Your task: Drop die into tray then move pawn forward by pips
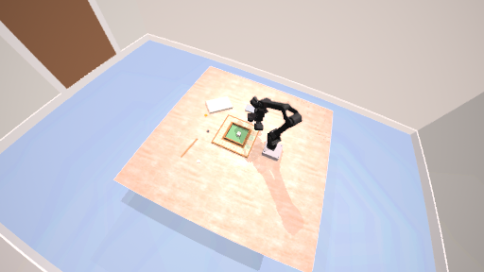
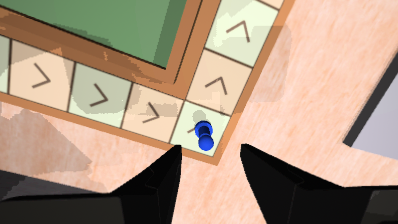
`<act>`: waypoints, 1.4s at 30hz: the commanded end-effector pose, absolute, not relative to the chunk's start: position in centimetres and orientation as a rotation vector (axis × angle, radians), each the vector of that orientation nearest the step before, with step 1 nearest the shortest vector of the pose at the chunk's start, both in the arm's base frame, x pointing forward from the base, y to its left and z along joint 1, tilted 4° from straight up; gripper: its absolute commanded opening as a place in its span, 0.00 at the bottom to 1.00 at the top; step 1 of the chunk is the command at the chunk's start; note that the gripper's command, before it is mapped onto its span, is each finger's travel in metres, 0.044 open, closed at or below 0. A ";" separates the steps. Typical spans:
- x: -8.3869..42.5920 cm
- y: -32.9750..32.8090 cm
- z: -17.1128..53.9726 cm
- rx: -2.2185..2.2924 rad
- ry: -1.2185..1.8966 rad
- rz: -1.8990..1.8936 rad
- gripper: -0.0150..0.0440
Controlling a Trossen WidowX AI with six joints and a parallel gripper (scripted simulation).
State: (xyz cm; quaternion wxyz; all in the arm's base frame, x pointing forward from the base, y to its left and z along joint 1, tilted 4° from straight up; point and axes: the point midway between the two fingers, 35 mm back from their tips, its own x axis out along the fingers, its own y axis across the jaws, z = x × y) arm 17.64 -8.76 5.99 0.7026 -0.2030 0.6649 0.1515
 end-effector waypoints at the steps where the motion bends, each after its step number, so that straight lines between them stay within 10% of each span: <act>1: 17.6 -8.7 5.1 -0.449 1.480 0.345 0.59; 17: 17.7 -8.8 2.9 -0.449 1.480 0.346 0.59; 23: 17.7 -8.8 2.9 -0.449 1.480 0.346 0.33; 42: 18.2 -8.7 7.2 -0.449 1.479 0.345 0.25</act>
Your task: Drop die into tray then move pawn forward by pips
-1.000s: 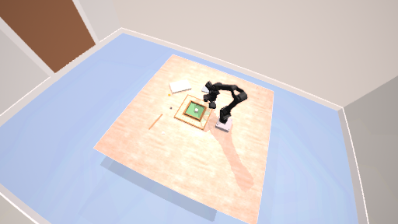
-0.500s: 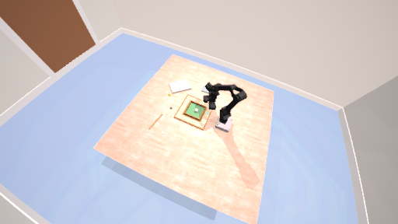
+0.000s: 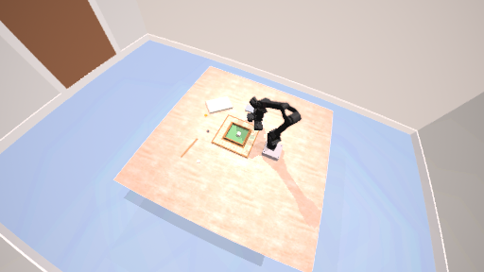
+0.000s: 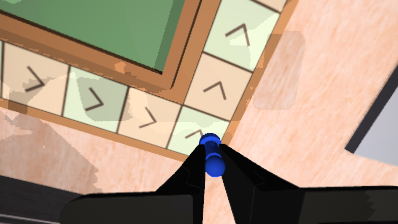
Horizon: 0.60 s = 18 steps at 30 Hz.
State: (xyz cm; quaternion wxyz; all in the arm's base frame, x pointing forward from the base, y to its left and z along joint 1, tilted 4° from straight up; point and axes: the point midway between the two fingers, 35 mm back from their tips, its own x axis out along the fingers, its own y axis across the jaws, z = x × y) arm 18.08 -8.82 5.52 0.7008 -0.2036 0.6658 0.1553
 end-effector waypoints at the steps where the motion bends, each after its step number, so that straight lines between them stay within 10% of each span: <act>1: 18.2 -8.7 7.8 -0.449 1.479 0.345 0.25; 18: 16.9 -7.5 15.5 -0.449 1.480 0.346 0.25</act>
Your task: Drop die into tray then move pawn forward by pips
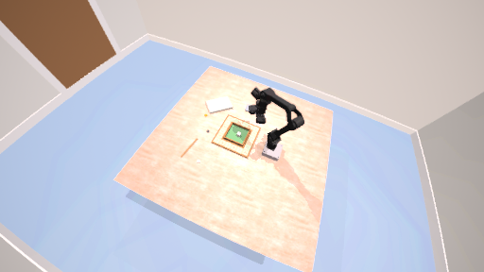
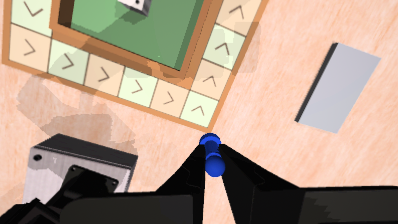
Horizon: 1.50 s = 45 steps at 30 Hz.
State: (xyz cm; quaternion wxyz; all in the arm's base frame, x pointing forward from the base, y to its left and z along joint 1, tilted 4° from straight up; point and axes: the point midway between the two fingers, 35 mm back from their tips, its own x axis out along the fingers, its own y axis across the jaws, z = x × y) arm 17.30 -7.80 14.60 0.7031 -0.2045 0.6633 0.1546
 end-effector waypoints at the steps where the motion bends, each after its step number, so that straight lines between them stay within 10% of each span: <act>1: 16.9 -7.5 15.5 -0.449 1.480 0.346 0.25; 45: 34.8 -5.6 9.2 -0.448 1.467 0.344 0.25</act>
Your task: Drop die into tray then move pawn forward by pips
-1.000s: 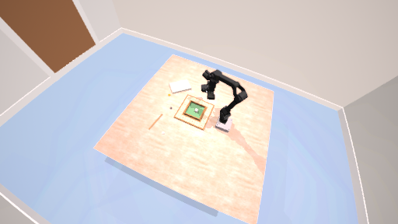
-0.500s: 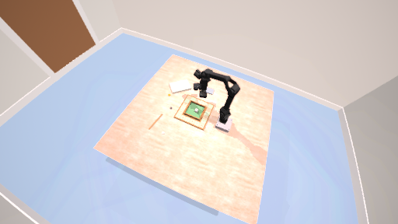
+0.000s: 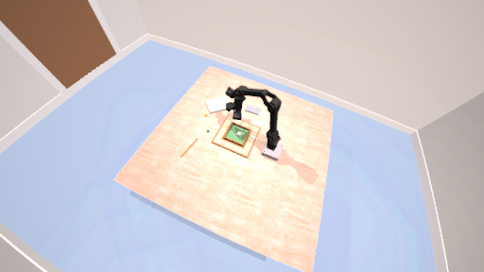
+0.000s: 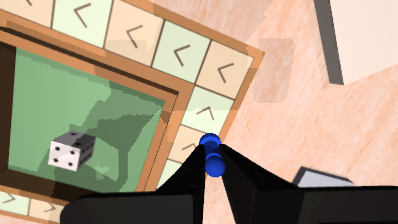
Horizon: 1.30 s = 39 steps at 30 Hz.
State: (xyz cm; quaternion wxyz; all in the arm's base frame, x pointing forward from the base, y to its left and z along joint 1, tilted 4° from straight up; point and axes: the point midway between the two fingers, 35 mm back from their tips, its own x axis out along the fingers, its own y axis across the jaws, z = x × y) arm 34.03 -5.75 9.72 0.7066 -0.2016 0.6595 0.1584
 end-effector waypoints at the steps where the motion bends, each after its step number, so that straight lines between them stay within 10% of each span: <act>1: 34.8 -5.6 9.2 -0.448 1.467 0.344 0.25; 30: 35.2 -5.8 4.0 -0.449 1.467 0.344 0.25; 39: 35.3 -5.7 4.6 -0.448 1.460 0.347 0.65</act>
